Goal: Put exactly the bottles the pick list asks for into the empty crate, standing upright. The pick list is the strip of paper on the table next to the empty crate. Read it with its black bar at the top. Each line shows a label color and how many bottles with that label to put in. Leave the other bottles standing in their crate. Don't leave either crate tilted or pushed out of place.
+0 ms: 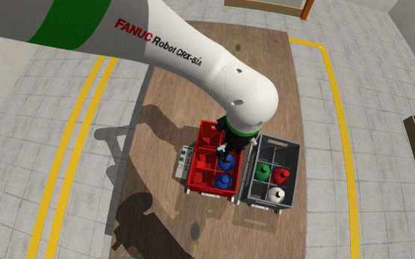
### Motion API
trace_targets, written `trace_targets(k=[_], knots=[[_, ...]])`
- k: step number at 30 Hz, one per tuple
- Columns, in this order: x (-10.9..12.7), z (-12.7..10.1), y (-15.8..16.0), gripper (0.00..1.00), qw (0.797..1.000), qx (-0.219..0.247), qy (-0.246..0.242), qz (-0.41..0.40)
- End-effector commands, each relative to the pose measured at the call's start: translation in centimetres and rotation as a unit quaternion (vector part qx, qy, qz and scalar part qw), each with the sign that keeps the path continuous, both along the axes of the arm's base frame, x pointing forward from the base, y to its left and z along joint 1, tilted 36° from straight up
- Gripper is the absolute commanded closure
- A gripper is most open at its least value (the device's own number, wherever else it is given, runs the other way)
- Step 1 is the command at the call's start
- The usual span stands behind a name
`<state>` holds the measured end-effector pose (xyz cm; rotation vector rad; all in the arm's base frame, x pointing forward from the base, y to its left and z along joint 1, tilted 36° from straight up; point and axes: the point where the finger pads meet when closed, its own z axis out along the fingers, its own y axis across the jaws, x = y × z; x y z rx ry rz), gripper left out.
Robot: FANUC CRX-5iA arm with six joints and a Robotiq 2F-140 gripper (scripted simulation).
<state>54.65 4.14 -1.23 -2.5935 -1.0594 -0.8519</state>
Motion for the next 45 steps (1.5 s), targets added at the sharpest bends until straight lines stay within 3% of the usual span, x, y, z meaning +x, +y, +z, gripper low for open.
trace_targets(k=[1, 15, 45], knots=[[-0.3, 0.7, -0.4, 0.56, 1.0, 0.0, -0.001, 0.0], [-1.3, 2.8, -1.7, 0.56, 1.0, 0.0, -0.001, 0.0], [-0.2, -2.7, -14.0, 0.56, 1.0, 0.0, -0.001, 0.0]])
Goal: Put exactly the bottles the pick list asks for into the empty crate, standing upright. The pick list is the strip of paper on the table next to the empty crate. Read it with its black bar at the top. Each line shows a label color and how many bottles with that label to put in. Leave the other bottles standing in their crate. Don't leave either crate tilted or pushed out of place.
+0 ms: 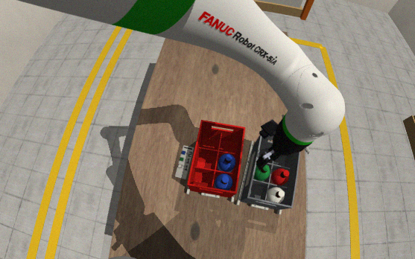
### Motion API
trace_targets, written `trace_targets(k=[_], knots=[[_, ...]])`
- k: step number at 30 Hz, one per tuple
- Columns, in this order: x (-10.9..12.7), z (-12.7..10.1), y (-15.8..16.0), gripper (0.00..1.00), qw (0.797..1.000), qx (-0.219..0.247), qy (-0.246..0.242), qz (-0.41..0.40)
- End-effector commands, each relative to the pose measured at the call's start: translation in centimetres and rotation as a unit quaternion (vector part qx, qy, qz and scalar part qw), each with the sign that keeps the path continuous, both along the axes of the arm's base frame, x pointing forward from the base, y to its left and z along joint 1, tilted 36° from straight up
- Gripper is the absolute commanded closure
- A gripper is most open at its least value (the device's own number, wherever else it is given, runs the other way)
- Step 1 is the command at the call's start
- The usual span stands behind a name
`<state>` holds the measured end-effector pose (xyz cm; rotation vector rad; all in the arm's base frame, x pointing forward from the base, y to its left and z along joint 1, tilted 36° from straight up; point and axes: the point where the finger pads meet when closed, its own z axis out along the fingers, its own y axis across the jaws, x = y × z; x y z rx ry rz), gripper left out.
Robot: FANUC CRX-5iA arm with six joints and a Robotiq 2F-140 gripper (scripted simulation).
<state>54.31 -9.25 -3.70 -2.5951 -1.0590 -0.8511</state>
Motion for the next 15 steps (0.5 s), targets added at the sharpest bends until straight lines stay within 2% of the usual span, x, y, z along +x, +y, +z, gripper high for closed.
trace_targets(k=[1, 4, 15], knots=[[0.1, -0.2, -0.7, 0.56, 1.0, 0.0, -0.001, 0.0], [0.2, -0.7, -1.8, 0.56, 1.0, 0.0, -0.001, 0.0], [0.4, -1.0, -1.6, 0.56, 1.0, 0.0, -0.001, 0.0]])
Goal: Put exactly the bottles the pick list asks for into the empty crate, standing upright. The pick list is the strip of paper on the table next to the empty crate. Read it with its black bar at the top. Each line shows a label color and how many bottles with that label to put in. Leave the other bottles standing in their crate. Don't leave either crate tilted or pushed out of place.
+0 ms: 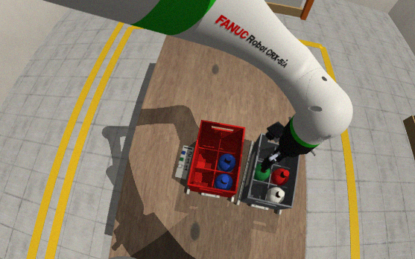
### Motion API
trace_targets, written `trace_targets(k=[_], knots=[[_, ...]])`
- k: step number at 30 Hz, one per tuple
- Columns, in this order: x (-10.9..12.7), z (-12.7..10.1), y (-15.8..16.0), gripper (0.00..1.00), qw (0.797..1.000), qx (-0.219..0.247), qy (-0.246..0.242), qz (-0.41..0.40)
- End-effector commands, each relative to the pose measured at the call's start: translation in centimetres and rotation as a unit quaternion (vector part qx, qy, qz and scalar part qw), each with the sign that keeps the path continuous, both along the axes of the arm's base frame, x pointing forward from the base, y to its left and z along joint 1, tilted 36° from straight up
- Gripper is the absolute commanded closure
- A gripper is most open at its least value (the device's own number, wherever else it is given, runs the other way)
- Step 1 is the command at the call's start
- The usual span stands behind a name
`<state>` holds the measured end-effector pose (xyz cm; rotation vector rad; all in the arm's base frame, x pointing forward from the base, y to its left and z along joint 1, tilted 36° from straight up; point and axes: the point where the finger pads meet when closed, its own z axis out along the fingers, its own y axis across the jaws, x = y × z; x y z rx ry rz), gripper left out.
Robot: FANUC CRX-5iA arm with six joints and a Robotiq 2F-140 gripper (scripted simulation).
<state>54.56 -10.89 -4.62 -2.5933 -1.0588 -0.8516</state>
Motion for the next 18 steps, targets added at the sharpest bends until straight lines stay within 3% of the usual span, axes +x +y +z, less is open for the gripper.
trace_targets(k=[1, 18], knots=[[0.2, -0.2, 0.1, 0.56, 1.0, -0.001, -0.001, 0.0], [1.1, -1.8, 0.9, 0.56, 1.0, -0.001, -0.001, 0.0]])
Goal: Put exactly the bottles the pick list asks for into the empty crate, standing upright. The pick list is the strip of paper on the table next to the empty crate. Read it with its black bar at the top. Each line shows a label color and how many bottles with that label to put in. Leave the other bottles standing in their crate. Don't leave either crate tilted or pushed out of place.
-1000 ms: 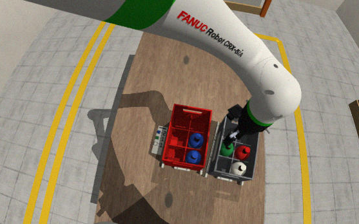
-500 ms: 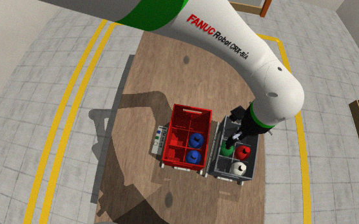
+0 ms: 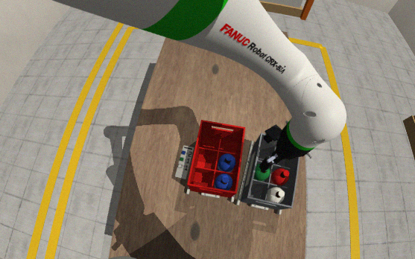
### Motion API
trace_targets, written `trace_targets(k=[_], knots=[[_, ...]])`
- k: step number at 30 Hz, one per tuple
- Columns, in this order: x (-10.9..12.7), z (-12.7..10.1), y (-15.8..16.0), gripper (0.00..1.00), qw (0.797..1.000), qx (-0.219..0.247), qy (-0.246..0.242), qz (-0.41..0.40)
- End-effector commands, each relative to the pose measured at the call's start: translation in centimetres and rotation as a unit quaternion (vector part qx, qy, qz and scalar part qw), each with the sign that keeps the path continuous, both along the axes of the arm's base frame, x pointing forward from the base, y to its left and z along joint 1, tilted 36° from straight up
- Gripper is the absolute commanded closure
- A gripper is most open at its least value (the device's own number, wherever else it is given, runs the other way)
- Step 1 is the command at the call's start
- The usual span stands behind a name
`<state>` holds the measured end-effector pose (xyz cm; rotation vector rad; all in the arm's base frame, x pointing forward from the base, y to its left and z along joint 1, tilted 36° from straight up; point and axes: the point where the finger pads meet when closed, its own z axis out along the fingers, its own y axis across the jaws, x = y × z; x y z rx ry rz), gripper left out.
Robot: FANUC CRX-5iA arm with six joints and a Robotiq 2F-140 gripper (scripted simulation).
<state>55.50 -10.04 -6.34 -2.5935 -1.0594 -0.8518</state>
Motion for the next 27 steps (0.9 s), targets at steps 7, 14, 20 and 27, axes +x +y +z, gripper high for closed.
trace_targets(k=[7, 14, 20, 27], knots=[[0.4, -0.7, 0.3, 0.56, 1.0, 0.0, -0.001, 0.0], [0.8, -1.4, 0.6, 0.56, 1.0, 0.0, -0.001, 0.0], [1.1, -1.8, 0.9, 0.56, 1.0, 0.0, -0.001, 0.0], [1.5, -2.6, 1.2, 0.56, 1.0, 0.0, -0.001, 0.0]])
